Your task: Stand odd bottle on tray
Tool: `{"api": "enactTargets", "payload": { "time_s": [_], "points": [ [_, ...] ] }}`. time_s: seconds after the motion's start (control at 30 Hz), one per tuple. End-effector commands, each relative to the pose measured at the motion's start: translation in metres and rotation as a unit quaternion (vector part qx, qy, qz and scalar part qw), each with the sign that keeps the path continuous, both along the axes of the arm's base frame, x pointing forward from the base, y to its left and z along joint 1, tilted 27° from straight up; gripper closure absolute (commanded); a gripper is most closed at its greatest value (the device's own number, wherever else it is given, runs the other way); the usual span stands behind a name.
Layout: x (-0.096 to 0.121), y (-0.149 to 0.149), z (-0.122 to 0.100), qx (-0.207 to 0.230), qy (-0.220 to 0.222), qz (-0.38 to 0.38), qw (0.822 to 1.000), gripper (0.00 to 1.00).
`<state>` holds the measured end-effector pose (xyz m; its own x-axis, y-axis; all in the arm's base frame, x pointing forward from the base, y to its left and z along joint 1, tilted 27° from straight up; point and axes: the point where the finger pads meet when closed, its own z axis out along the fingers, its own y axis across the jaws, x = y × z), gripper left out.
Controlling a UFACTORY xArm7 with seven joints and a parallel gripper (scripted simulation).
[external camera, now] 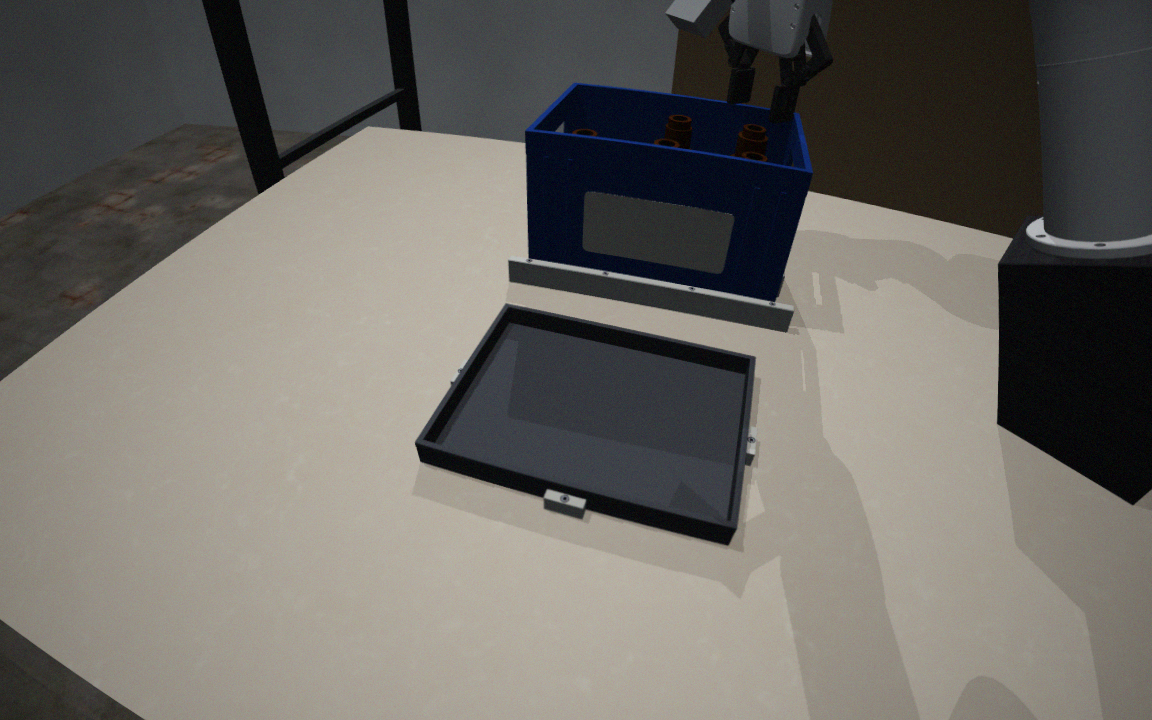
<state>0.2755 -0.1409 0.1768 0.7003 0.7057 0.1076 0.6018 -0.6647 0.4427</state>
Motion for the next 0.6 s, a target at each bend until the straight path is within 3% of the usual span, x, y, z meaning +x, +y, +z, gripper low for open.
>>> {"api": "enactTargets", "payload": {
  "time_s": [0.0,0.57],
  "points": [
    [0.0008,-0.0002,0.0013,-0.001,-0.001,0.000,1.000,0.35],
    [0.0035,-0.0020,-0.0049,-0.001,-0.001,0.000,1.000,0.35]
  ]
}}
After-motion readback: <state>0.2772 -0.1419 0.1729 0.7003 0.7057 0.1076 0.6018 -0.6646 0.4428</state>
